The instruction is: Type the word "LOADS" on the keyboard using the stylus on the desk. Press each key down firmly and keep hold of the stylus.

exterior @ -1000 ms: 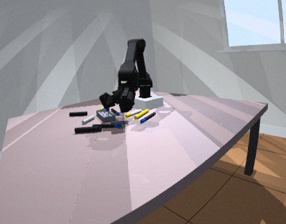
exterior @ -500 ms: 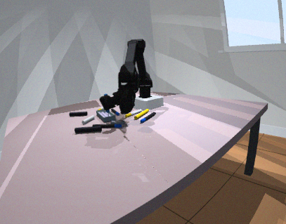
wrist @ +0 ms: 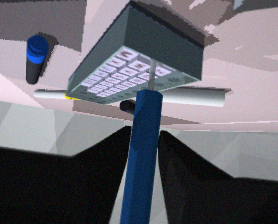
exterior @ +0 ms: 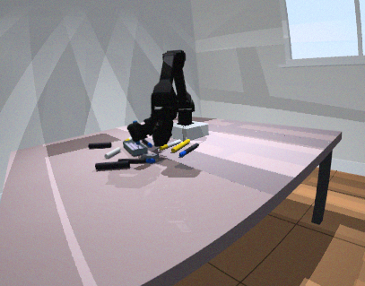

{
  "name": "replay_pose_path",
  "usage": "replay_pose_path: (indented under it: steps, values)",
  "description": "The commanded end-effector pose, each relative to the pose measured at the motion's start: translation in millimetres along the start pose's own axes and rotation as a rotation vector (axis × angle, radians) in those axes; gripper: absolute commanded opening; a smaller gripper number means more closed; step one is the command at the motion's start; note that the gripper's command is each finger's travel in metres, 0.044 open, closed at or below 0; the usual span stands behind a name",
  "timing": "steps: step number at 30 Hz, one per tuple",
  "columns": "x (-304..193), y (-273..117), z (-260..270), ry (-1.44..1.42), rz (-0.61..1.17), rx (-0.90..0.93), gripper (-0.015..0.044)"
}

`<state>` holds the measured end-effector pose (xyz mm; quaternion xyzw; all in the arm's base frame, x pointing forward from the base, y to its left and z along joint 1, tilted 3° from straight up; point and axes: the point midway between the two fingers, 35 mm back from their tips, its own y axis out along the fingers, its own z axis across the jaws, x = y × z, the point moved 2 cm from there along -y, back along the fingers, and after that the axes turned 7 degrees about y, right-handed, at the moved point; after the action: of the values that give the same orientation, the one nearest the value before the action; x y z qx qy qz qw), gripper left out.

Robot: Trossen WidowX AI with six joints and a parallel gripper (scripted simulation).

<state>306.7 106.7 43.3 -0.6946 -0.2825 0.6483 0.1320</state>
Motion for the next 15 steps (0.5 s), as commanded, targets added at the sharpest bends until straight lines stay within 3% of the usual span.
replay_pose_path:
  steps: [1,15]
  values:
    - [0.2,-0.2,0.4,0.004,-0.003,0.003,0.0081]
    - [-29.0,-16.9,-3.2,0.007,-0.002,0.001,0.0085]
